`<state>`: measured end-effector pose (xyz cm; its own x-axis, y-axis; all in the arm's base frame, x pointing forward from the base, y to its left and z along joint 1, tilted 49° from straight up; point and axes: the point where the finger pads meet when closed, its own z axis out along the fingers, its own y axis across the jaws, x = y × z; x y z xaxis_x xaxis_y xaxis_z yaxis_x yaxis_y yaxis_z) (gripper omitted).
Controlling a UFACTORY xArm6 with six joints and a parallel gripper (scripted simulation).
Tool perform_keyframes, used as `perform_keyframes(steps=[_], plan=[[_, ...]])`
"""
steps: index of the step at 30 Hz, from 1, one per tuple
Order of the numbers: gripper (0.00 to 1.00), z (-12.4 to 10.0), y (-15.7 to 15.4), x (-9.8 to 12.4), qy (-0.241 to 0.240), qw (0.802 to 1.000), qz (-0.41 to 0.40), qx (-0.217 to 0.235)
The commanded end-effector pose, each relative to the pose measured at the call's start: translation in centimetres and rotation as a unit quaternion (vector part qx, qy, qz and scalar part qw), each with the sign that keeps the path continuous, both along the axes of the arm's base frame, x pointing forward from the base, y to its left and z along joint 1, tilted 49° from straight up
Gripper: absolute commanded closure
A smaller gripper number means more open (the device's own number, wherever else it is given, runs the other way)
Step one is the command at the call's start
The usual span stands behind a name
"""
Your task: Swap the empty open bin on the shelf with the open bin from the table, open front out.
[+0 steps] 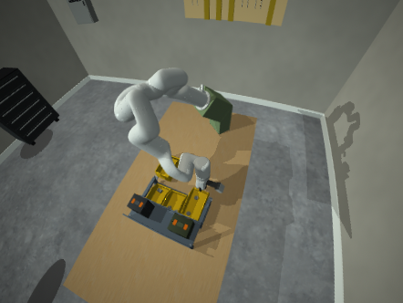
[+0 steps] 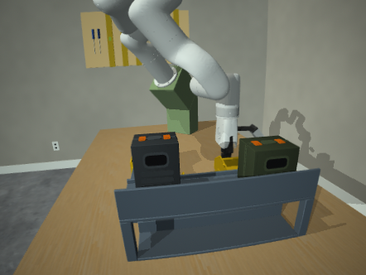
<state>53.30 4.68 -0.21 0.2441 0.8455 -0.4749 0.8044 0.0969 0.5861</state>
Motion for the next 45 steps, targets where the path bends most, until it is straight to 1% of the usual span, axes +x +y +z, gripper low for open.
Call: perform_keyframes(steps=[1,11,20,25,45], plan=[[1.00,0.1,0.1,0.0,-0.001,1.000,0.001,0.001],[1.00,0.2,0.1,0.1,-0.001,1.000,0.001,0.001],[1.00,1.0,0.3,1.2,-0.001,1.000,0.001,0.001],[1.00,1.1,0.3,1.4,-0.001,1.000,0.001,0.001],[1.00,1.2,0.3,1.4,-0.001,1.000,0.001,0.001]])
